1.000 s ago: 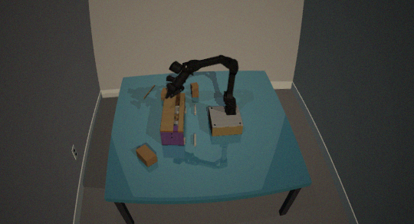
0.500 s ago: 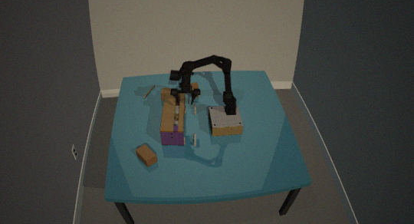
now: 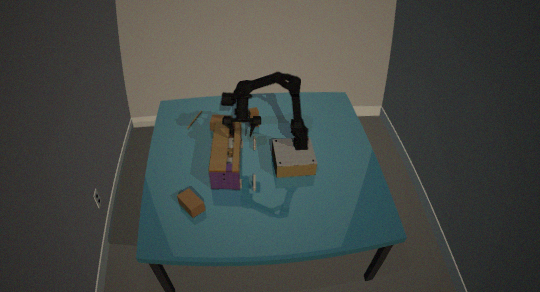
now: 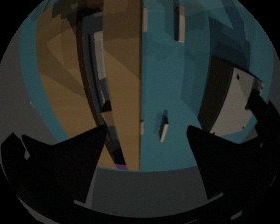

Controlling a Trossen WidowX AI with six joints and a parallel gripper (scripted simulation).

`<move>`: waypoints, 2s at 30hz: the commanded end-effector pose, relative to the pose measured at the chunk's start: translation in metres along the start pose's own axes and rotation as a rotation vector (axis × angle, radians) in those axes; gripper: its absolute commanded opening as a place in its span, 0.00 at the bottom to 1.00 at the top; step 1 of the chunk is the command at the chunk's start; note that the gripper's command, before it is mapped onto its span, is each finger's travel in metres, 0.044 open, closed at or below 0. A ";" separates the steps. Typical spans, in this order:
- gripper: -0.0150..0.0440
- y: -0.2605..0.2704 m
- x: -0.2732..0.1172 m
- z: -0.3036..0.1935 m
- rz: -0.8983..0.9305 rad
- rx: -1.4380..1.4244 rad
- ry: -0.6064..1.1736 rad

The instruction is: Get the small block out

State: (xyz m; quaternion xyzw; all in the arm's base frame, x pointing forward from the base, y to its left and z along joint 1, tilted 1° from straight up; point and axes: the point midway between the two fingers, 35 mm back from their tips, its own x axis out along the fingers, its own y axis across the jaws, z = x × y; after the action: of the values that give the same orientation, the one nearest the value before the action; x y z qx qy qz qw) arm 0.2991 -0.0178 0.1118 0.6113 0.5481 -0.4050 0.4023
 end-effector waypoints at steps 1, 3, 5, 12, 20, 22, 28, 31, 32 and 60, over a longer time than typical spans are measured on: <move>0.93 -0.001 0.010 0.004 -0.016 0.011 -0.004; 0.93 -0.001 0.013 0.005 -0.016 0.011 -0.004; 0.93 0.000 0.016 0.006 -0.016 0.011 -0.004; 0.93 0.001 0.027 0.010 -0.016 0.011 -0.003; 0.93 0.002 0.040 0.014 -0.016 0.011 -0.003; 0.93 0.002 0.043 0.015 -0.016 0.011 -0.003; 0.93 0.003 0.052 0.017 -0.016 0.011 -0.003; 0.93 0.003 0.057 0.019 -0.016 0.011 -0.003; 0.93 0.003 0.058 0.019 -0.016 0.011 -0.003; 0.93 0.007 0.077 -0.016 -0.003 0.001 0.003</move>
State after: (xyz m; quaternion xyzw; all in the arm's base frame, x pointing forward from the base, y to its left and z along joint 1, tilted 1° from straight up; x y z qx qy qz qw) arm 0.3139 0.0142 0.0467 0.6114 0.5484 -0.4031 0.4036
